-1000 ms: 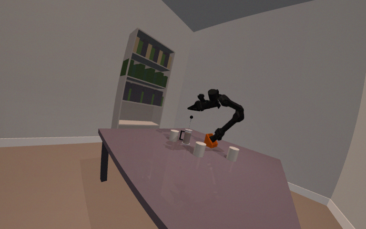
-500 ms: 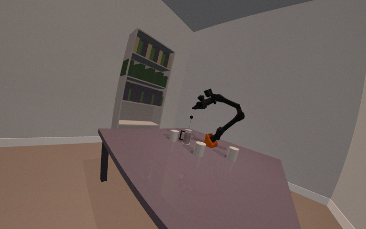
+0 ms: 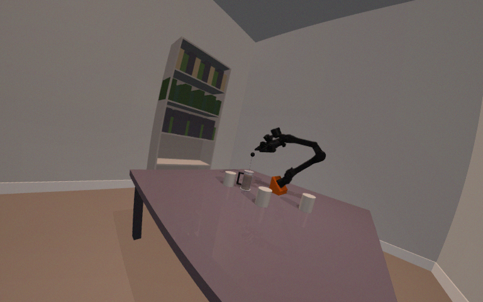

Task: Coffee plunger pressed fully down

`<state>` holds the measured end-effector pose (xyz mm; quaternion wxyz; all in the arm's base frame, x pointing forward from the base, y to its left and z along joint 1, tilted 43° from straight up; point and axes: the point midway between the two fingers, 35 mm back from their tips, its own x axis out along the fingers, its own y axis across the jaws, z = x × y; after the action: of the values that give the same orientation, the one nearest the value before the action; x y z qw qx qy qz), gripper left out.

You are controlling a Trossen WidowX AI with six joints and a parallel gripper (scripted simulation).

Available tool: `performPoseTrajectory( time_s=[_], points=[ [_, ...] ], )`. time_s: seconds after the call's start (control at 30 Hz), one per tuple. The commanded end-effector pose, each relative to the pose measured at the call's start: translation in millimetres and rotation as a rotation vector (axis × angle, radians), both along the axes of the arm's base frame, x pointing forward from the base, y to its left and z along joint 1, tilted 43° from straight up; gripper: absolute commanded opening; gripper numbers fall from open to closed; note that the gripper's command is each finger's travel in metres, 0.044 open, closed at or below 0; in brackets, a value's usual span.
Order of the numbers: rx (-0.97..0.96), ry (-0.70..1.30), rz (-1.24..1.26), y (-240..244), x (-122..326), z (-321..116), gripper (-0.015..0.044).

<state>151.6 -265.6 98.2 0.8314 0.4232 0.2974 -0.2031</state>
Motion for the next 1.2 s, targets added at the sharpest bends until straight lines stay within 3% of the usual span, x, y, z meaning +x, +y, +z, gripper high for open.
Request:
performPoseTrajectory(
  time_s=[0.0, 0.97, 1.17],
  points=[
    [-0.004, -0.004, -0.002, 9, 0, -8, 0.044],
    [-0.005, -0.006, -0.001, 6, 30, -33, 0.044],
    [-0.005, -0.006, -0.001, 6, 30, -33, 0.0282]
  ],
)
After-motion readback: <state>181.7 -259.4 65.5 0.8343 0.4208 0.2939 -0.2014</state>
